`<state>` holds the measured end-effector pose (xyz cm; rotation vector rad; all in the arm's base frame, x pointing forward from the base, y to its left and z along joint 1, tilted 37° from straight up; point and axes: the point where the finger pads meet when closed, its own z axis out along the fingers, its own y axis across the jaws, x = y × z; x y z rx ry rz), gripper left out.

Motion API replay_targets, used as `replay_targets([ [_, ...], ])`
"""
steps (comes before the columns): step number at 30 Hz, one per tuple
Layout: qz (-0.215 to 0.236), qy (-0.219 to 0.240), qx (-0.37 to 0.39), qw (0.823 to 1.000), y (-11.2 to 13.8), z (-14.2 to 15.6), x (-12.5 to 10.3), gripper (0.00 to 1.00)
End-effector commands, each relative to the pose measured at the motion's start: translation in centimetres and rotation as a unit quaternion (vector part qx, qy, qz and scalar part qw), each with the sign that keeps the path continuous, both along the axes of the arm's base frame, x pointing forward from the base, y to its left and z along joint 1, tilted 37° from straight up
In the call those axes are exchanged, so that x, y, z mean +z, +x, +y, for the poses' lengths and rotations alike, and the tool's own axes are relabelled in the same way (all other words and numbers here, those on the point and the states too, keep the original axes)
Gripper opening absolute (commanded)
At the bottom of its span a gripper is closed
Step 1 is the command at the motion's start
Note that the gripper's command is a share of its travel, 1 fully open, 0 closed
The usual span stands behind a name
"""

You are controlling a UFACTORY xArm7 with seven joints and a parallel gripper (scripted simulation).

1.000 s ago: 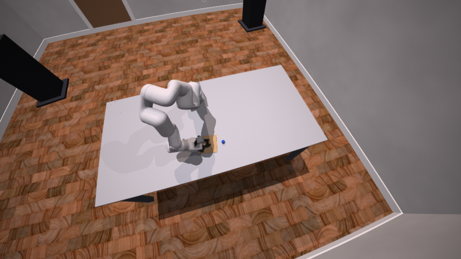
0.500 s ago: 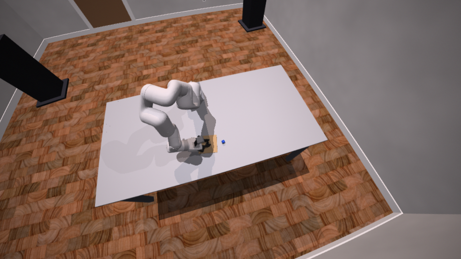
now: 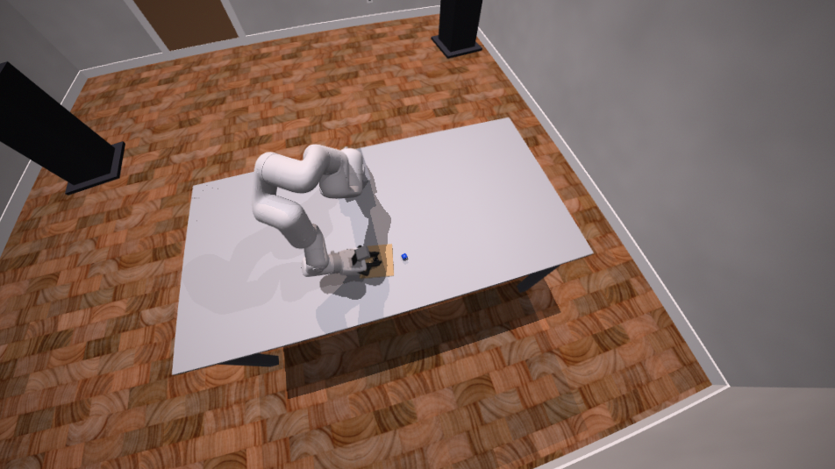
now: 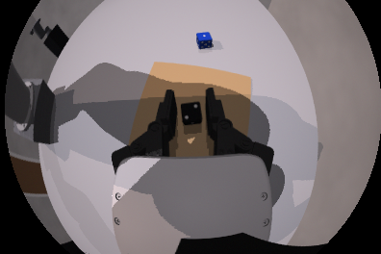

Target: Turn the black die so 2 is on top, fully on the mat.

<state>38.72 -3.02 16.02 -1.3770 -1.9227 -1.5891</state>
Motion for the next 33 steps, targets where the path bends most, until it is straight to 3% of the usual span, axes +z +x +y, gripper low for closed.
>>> replay_targets([
  [1,0.0,0.0,0.0,1.0,0.0,-0.1,0.1,0.36],
  [19,0.0,0.0,0.0,1.0,-1.5,-4.1,1.7,0.36],
  [33,0.0,0.0,0.0,1.0,-2.3,-4.4,2.7,0.36],
])
